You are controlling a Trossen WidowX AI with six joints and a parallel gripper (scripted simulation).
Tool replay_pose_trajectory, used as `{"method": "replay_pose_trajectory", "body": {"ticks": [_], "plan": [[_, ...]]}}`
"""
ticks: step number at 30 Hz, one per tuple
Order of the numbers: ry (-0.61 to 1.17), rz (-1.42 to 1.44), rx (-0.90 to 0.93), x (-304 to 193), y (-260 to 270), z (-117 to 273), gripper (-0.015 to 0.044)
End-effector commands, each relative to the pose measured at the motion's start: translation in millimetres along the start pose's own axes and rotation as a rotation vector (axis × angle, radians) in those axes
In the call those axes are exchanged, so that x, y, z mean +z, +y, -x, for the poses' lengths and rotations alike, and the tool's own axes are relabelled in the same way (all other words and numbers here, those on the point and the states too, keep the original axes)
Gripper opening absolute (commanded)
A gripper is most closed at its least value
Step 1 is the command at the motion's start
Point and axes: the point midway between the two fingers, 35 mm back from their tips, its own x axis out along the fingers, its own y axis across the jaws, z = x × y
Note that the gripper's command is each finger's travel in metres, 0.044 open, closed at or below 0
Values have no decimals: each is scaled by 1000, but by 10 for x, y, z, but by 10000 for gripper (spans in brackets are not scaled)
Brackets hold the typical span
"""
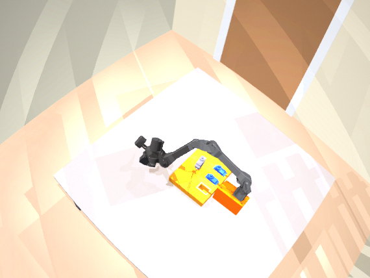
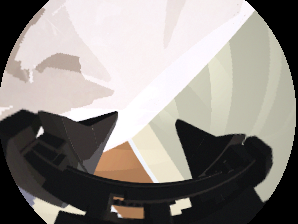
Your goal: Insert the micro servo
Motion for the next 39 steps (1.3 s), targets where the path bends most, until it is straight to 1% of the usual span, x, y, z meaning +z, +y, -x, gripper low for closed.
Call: {"method": "replay_pose_trajectory", "body": {"ticks": [1, 2, 20, 39], "plan": [[-1, -5, 0, -1, -1, 1, 426], [-4, -14, -1, -4, -5, 3, 440], [-145, -486, 15, -135, -90, 147, 440], [-269, -1022, 173, -306, 14, 378, 440]]}}
